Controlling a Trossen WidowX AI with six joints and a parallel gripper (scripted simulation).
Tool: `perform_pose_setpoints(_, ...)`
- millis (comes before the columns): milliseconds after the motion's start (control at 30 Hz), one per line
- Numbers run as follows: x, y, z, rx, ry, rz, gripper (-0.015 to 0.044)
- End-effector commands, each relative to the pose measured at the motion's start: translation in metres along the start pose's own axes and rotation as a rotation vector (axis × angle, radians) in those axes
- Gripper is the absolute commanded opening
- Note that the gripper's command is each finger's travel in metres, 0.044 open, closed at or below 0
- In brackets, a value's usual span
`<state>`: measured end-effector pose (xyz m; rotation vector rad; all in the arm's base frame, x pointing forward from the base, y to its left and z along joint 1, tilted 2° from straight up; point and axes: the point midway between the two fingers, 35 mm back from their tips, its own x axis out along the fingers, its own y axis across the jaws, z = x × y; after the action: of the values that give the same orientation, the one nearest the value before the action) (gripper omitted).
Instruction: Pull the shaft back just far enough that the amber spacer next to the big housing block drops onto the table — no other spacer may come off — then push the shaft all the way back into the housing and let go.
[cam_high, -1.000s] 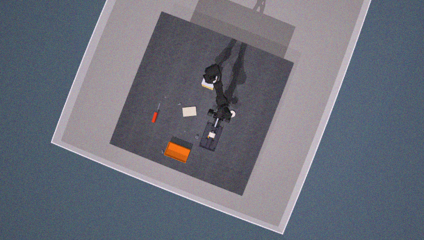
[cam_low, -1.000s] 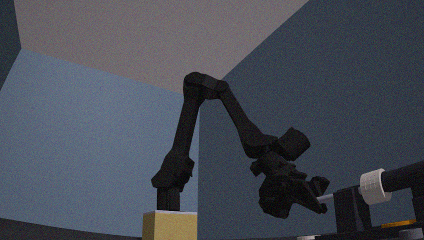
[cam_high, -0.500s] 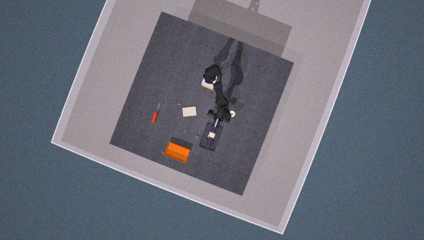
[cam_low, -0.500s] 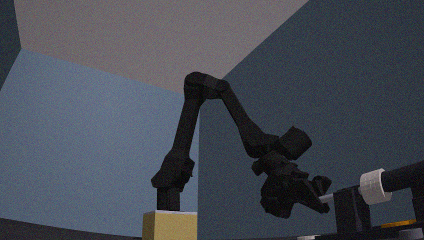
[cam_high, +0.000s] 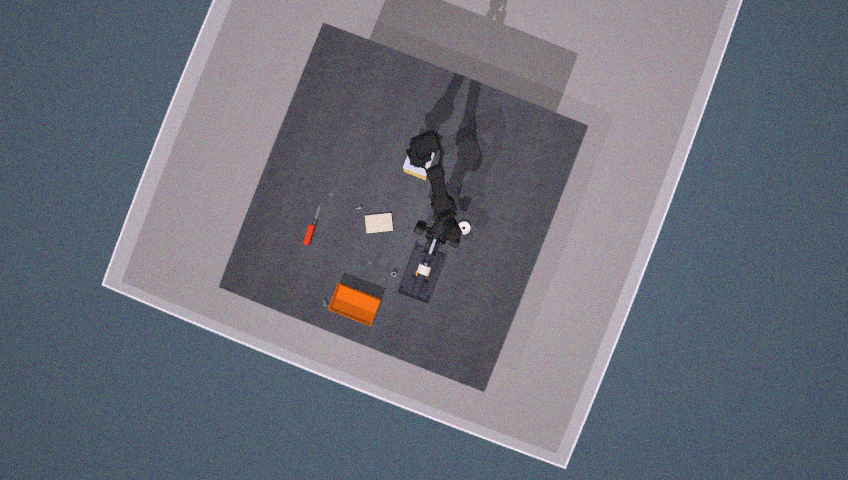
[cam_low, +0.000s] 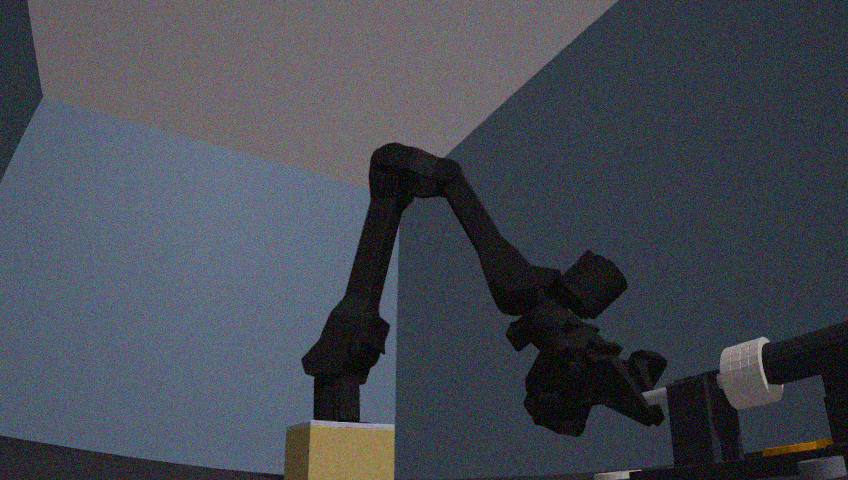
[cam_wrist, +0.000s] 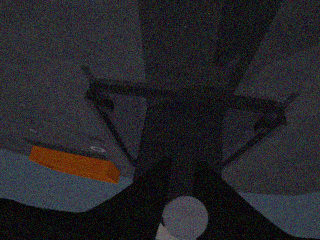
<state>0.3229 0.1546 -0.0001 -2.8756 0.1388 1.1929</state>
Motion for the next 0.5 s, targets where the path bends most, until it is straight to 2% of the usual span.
perform_pose_setpoints(0, 0.0016, 0.0004, -0.0028, 0.0, 0.003, 0.001, 0.0)
perform_pose_setpoints(467, 0.0052, 0.0004, -0.0065, 0.0, 0.004, 0.001, 0.0)
